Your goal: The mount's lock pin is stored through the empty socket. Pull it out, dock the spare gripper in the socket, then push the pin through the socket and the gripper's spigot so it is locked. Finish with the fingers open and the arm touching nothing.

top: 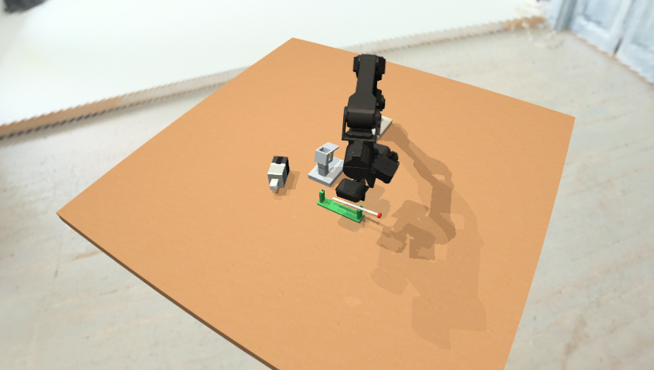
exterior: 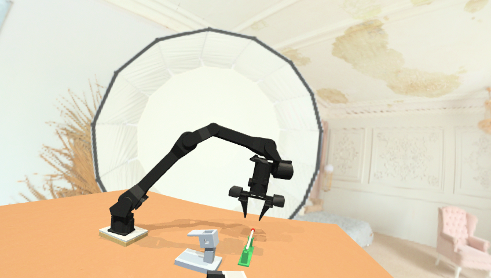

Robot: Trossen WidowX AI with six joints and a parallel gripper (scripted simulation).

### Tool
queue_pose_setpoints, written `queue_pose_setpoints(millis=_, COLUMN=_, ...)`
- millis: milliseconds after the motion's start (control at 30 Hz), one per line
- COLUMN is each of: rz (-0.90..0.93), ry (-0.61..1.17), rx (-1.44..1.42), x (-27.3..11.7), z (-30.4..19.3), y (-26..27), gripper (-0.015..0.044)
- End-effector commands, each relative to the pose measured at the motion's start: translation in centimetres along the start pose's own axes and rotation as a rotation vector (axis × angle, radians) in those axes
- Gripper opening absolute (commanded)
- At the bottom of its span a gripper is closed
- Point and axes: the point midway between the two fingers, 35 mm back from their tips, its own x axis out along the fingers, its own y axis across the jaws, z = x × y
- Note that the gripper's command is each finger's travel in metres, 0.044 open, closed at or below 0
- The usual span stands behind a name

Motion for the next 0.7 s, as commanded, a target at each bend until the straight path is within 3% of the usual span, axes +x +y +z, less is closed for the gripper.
queue_pose_setpoints(millis=0, rz=-0.053, ry=0.020, rx=0.011, x=-4.3, z=-3.5, y=-0.1, gripper=0.0180)
queue_pose_setpoints(millis=333, rz=-0.055, ry=0.022, rx=0.011, x=-4.0, z=-3.7, y=-0.2, gripper=0.0180)
queue_pose_setpoints(millis=667, rz=-0.055, ry=0.022, rx=0.011, x=2.3, z=-4.6, y=-0.5, gripper=0.0180)
